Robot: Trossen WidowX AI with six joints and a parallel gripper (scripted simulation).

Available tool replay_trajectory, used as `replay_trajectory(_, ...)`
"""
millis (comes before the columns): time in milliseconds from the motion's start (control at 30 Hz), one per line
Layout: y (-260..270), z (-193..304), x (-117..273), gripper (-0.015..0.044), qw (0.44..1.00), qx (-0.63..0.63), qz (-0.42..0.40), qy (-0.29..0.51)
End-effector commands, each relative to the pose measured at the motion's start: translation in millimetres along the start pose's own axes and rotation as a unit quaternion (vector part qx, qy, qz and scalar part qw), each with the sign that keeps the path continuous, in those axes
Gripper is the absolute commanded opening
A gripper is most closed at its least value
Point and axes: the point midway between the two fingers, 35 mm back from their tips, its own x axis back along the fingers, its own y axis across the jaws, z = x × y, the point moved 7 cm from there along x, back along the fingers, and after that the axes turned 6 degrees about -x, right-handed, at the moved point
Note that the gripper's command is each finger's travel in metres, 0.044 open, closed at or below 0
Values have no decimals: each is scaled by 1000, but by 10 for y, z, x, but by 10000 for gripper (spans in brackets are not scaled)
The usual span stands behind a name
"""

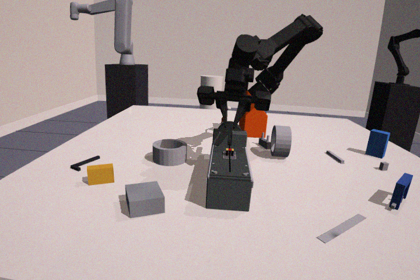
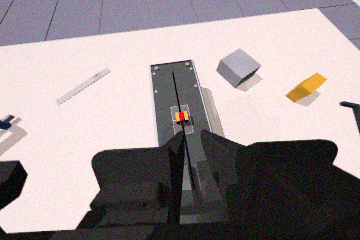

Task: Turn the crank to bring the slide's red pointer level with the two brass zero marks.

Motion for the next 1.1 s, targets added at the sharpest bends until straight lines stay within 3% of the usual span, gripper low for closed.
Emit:
replay_trajectory(0,0,0,0,0,1000,0,0,0)
replay_trajectory(667,1,0,0,0,1000,0,0,0)
replay_trajectory(1067,1,0,0,315,1000,0,0,0)
